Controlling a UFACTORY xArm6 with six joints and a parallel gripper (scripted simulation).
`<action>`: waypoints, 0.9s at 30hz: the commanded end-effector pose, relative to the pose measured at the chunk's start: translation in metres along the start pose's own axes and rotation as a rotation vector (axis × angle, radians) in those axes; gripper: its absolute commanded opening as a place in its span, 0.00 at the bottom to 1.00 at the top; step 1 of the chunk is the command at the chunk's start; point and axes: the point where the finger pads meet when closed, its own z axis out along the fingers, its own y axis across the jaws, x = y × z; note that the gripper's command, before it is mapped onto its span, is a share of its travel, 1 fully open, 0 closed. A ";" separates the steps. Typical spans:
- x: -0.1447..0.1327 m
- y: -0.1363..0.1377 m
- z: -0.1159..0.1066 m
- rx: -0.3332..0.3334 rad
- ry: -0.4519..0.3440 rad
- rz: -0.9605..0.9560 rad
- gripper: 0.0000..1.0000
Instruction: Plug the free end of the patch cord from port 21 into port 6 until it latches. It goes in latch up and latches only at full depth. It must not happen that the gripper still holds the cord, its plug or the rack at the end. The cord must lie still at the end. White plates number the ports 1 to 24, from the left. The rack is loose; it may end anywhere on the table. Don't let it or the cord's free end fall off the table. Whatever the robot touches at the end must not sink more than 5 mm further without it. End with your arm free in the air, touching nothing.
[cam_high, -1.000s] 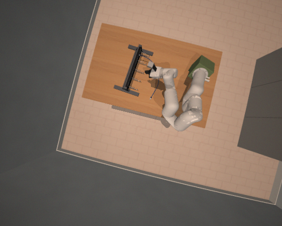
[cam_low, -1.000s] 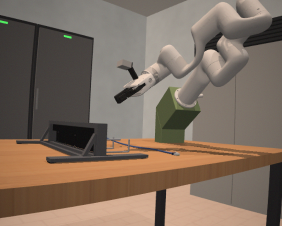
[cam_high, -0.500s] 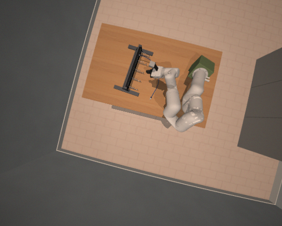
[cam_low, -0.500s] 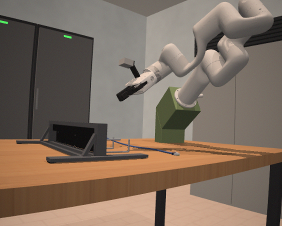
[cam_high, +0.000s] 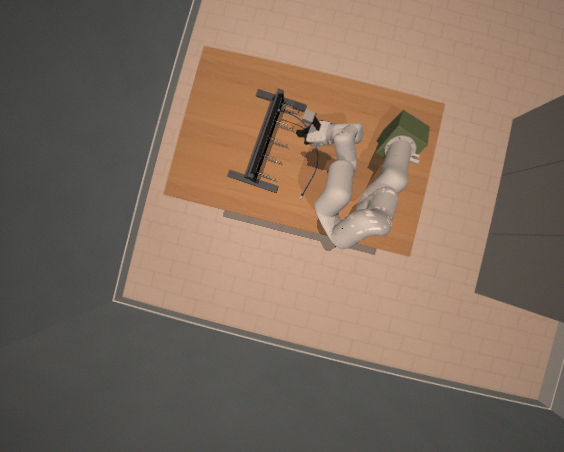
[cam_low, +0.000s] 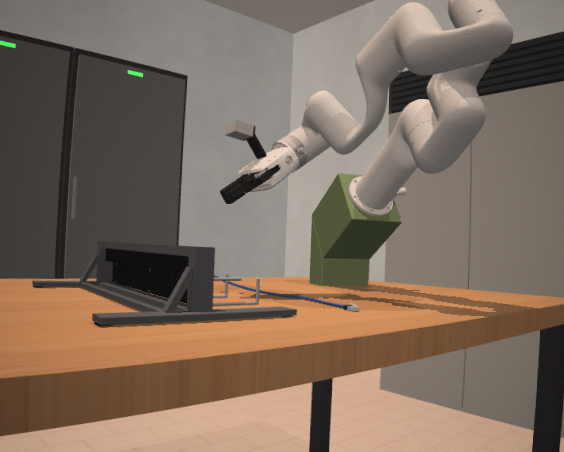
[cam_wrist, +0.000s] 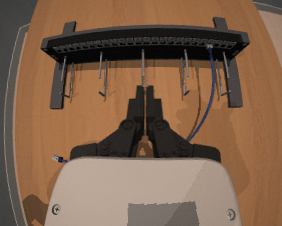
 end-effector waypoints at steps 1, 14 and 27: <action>0.001 0.017 0.001 0.005 0.001 -0.003 0.00; 0.002 0.043 0.001 0.005 0.001 -0.003 0.00; 0.002 0.043 0.041 0.005 0.001 -0.003 0.00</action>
